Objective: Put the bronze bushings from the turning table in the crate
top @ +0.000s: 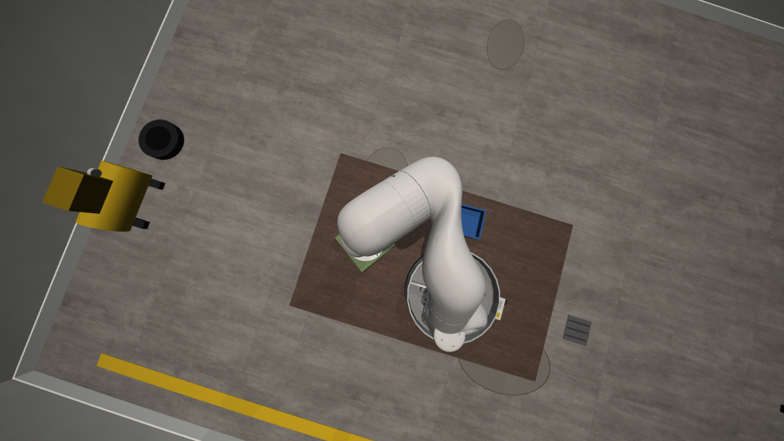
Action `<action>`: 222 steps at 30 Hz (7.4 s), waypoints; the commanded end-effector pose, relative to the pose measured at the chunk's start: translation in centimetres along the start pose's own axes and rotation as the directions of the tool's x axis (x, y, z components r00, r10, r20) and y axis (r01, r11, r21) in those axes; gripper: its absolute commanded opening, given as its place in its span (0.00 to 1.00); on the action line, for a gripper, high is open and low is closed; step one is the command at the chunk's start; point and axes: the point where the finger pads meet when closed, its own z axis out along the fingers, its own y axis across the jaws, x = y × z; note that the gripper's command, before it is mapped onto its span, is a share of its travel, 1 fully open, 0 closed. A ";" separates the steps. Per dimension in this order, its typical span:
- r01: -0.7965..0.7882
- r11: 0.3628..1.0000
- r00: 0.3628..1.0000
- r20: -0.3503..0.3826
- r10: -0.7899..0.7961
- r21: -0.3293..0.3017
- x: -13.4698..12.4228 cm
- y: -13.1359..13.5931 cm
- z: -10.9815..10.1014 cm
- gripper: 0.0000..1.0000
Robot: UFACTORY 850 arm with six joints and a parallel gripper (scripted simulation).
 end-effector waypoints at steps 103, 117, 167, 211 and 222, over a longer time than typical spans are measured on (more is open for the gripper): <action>0.000 1.000 1.000 -0.001 0.000 -0.001 0.1 0.0 -0.1 0.13; 0.000 1.000 1.000 -0.001 0.000 -0.001 0.1 0.0 -0.1 0.13; 0.000 1.000 1.000 -0.001 0.000 -0.001 0.1 0.0 -0.1 0.13; 0.000 1.000 1.000 -0.001 0.000 -0.001 0.1 0.0 -0.1 0.13; 0.000 1.000 1.000 -0.001 0.000 -0.001 0.1 0.0 -0.1 0.13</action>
